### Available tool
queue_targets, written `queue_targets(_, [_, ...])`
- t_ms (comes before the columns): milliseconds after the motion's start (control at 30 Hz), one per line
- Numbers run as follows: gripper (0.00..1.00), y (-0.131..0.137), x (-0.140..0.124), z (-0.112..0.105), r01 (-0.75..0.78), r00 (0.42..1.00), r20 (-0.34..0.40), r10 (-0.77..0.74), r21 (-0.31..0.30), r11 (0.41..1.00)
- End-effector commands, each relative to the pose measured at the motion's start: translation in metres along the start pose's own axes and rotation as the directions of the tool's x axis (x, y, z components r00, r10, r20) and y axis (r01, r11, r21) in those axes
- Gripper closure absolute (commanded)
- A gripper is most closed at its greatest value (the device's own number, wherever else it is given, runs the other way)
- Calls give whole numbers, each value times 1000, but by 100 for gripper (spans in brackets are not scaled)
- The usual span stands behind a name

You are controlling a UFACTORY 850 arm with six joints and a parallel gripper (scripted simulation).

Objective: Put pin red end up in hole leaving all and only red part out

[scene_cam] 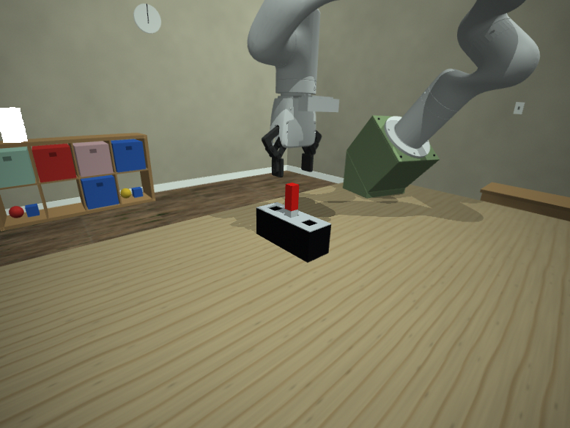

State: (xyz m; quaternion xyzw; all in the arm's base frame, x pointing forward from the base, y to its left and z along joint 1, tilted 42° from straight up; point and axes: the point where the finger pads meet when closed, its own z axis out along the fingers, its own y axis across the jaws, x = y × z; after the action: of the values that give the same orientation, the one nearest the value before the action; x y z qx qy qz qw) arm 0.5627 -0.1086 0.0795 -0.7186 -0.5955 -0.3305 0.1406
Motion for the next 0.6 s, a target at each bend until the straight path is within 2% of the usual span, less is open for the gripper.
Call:
queue_targets(0, [0,1,0,-1,1,1000,1,-1,-2,1000])
queue_targets(200, [0,1,0,-1,1,1000,1,-1,-2,1000])
queue_targets(233, [0,2,0,-51,1,1000,0,-1,-2,1000])
queue_targets(567, [0,2,0,-51,1,1000,0,-1,-2,1000])
